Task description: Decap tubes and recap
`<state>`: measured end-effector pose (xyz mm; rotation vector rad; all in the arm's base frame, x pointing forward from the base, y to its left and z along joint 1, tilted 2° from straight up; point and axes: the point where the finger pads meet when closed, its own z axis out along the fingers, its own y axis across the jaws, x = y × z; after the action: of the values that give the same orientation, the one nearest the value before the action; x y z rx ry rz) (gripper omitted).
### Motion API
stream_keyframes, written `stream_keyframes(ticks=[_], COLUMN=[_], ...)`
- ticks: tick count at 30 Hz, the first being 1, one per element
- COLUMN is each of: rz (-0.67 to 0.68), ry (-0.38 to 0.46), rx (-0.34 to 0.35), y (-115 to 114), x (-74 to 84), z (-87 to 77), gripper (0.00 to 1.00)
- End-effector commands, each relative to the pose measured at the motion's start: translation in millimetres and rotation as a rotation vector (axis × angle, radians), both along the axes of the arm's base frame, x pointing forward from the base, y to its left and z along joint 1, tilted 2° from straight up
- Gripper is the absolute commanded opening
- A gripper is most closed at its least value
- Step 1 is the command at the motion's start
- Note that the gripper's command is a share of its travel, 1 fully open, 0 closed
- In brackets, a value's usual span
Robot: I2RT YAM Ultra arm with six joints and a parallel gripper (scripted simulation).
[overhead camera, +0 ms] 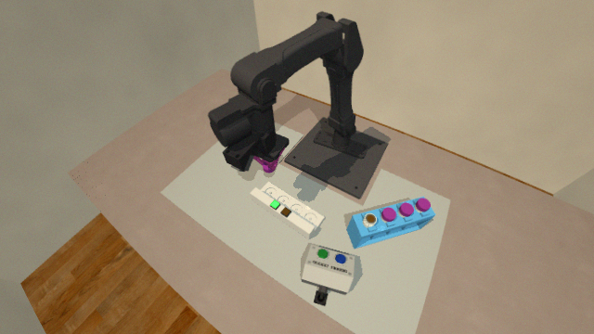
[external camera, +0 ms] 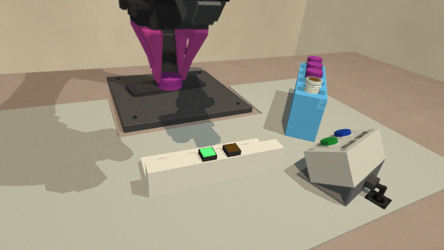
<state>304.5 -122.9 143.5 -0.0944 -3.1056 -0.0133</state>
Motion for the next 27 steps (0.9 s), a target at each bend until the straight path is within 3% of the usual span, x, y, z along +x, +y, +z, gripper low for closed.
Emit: stream_keyframes(ticks=[1, 2, 11, 13, 17, 27], rz=[0.280, 0.294, 0.874, 0.874, 1.178, 1.193], ry=[-0.015, -0.015, -0.020, -0.020, -0.023, -0.025], rx=[0.007, 0.007, 0.025, 0.025, 0.035, 0.038], y=[28.1, 28.0, 86.5, 86.5, 119.9, 203.3], x=[3.8, 3.7, 6.6, 6.6, 8.1, 12.1], z=[4.2, 4.2, 4.6, 4.6, 5.0, 6.0], gripper=[0.00, 0.00, 0.00, 0.00, 0.00, 0.00])
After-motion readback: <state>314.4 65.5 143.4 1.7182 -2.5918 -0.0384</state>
